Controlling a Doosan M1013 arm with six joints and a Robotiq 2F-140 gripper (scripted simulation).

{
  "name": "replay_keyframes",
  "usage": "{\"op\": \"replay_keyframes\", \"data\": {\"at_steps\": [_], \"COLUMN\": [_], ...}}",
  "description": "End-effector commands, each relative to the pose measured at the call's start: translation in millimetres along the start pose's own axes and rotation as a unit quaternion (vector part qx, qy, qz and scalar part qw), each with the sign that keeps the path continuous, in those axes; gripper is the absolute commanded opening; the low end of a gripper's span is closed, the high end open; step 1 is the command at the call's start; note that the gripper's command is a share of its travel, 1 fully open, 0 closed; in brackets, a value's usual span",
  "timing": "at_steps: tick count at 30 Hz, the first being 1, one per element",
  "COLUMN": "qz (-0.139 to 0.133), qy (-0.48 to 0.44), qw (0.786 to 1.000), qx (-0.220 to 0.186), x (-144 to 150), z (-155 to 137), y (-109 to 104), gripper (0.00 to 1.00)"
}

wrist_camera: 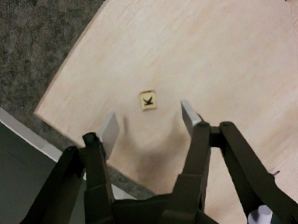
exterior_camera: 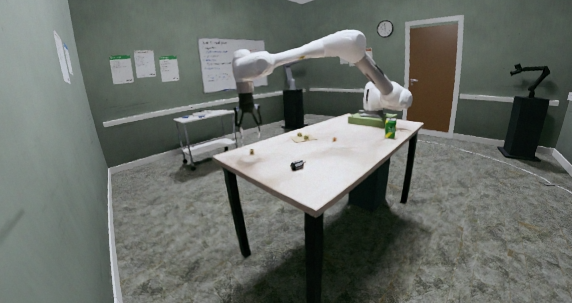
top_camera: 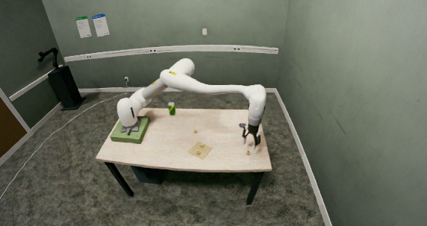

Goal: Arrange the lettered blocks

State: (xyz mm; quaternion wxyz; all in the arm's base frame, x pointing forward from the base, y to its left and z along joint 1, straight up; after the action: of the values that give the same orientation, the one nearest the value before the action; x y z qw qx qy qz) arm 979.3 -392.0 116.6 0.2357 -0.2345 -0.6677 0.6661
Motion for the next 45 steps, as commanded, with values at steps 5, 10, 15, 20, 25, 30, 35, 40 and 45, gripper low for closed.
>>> {"op": "replay_keyframes", "data": {"at_steps": [5, 10, 15, 20, 25, 30, 35, 40, 45], "qz": [0.001, 0.001, 0.001, 0.001, 0.001, 0.001, 0.001, 0.001, 0.001], "qy": [0.000, 0.000, 0.000, 0.000, 0.000, 0.000, 0.000, 0.000, 0.000], "qw": [1.000, 1.000, 1.000, 1.000, 1.000, 1.000, 1.000, 1.000, 1.000], "qx": [-0.001, -0.001, -0.001, -0.001, -0.001, -0.001, -0.001, -0.001, -0.001], "x": [-0.3, -0.3, -0.3, -0.3, -0.3, -0.3, -0.3, -0.4, -0.5], "z": [-0.2, -0.2, -0.2, -0.2, -0.2, -0.2, -0.2, -0.2, -0.2], "y": [-1.9, -1.9, -1.9, -1.9, -1.9, -1.7, -0.5, 1.9, 5.4], "gripper": [0.43, 0.43, 0.43, 0.43, 0.43, 0.43, 0.43, 0.43, 0.43]}}
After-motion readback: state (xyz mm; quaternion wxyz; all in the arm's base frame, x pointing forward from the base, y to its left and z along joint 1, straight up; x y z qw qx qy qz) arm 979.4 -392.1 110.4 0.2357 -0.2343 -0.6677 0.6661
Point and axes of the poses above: the point where the finger pads meet when closed, its own y axis out along the fingers, its own x axis across the jaws, z = x × y, the point moved 6 cm from there along -y, back along the fingers, and after that the axes turned 10 degrees about -y, right-handed, at the moved point
